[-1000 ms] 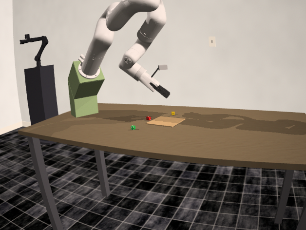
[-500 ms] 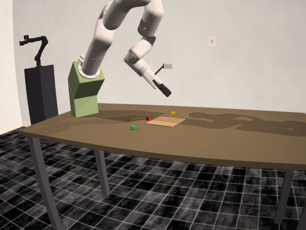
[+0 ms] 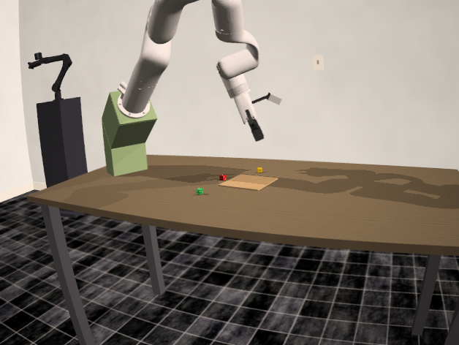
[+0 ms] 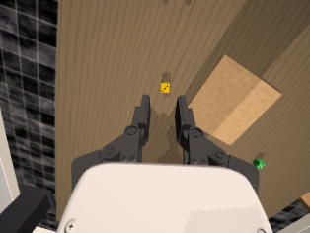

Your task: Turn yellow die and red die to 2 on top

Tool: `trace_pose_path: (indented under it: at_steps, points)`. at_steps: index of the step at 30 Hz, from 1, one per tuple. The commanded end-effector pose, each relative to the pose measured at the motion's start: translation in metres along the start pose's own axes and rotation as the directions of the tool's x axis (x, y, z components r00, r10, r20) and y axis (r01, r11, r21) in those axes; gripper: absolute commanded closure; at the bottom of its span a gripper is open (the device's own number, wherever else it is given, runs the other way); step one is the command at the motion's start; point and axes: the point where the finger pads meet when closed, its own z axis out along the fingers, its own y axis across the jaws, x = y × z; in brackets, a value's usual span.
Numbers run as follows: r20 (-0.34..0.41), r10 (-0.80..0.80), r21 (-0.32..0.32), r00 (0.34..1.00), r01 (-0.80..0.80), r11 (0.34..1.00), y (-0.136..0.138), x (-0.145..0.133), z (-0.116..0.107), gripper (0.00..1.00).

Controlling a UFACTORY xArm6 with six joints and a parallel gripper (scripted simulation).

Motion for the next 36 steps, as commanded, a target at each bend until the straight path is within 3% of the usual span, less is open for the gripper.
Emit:
trace_pose_path:
  at_steps: [1,9,16,17,26,31,36]
  points:
    - [0.152,-0.016,-0.027,0.988,0.02,0.999,0.003,0.005,0.001,0.69]
    - [0.332,-0.01,-0.023,0.943,0.019,1.0,0.002,0.017,0.0,0.69]
    - [0.353,-0.01,-0.02,0.935,0.018,1.0,0.002,0.019,-0.001,0.69]
    - [0.353,-0.01,-0.02,0.935,0.018,1.0,0.002,0.019,-0.001,0.0]
    - [0.353,-0.009,-0.02,0.936,0.017,1.0,0.002,0.018,-0.001,0.0]
    - [0.348,0.068,-0.05,0.935,-0.054,0.997,0.004,0.0,0.034,0.0]
    - [0.349,0.088,-0.056,0.933,-0.073,0.996,0.004,-0.007,0.042,0.0]
